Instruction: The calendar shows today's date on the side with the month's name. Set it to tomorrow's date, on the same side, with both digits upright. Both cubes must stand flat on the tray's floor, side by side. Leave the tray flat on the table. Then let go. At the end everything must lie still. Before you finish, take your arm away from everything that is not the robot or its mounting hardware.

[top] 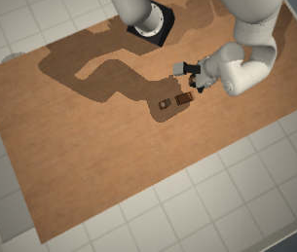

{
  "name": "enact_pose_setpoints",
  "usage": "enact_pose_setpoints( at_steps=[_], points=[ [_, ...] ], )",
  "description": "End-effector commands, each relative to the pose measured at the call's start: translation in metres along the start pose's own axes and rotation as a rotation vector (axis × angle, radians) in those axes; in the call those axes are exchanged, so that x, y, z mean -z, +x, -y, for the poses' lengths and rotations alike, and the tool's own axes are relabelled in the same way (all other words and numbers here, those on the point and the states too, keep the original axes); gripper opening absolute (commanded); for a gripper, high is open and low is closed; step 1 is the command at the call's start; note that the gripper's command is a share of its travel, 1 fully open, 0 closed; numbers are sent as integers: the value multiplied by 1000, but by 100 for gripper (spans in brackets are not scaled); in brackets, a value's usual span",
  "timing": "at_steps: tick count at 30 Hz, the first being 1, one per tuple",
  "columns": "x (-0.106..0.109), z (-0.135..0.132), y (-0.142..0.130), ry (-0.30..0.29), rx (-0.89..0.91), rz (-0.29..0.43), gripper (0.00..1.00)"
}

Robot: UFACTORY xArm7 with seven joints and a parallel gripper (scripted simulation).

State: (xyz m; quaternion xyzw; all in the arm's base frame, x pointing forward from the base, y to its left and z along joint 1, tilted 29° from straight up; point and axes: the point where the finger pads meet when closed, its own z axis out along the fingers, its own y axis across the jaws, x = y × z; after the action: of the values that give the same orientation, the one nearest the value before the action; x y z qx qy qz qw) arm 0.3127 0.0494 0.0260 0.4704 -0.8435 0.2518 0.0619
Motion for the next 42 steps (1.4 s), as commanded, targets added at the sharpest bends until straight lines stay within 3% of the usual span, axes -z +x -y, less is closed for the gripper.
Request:
enact_pose_setpoints(
  at_steps=[1, 20, 23, 25, 34, 42],
  points=[
    [1, 0, -6, 7, -152, 1, 29],
    [6, 3, -41, 7, -760, 73, 29],
    [6, 3, -42, 7, -772, 75, 29],
    [8, 5, -51, 2, -897, 99, 29],
    [14, 10, -73, -17, -1160, 159, 29],
    [16, 11, -79, -25, -1234, 178, 29]
  ],
)
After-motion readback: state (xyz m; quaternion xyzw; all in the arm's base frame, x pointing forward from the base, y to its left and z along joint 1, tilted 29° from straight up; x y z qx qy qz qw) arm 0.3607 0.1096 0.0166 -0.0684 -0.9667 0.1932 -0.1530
